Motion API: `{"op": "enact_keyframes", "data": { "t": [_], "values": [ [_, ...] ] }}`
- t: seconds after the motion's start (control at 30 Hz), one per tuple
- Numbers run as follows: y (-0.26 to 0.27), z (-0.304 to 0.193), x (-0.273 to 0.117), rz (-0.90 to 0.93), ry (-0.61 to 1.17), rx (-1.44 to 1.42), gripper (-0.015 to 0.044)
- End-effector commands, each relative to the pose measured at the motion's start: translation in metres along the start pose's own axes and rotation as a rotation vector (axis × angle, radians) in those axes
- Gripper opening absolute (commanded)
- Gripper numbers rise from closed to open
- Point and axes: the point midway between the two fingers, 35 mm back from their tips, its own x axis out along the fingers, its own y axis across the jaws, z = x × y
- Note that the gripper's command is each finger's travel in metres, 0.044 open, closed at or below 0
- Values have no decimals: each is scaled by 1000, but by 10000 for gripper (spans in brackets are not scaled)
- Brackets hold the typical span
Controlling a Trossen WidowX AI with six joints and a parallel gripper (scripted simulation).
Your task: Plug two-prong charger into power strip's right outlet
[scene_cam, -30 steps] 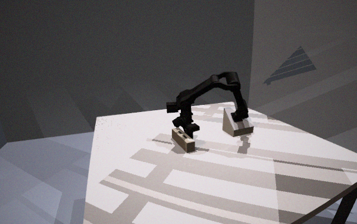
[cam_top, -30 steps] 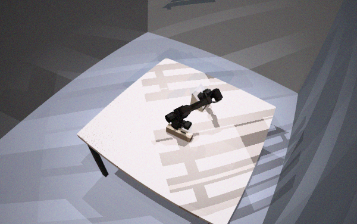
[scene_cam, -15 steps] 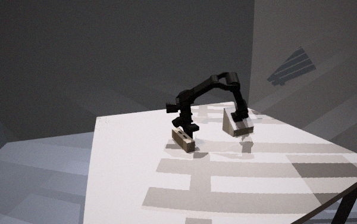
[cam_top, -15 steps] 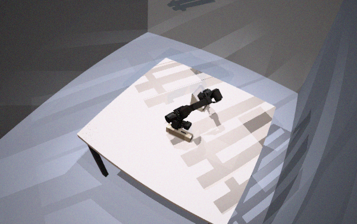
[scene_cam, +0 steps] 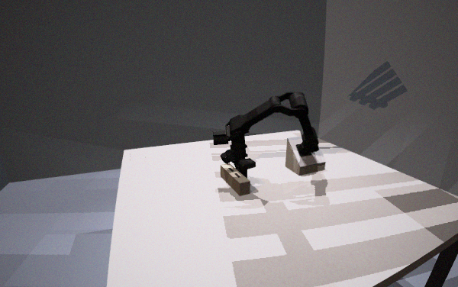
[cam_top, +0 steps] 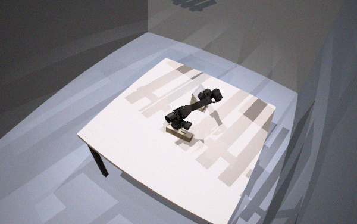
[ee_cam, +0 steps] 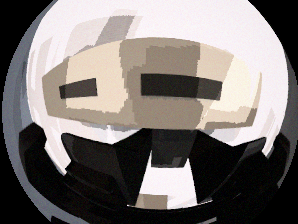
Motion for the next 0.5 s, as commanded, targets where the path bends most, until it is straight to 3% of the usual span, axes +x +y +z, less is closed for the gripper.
{"op": "enact_keyframes", "data": {
  "t": [0.0, 0.47],
  "values": [
    [1, 6, 1, -4, -18, -17, 0],
    [0, 0, 0, -2, -4, -4, 0]
  ]
}}
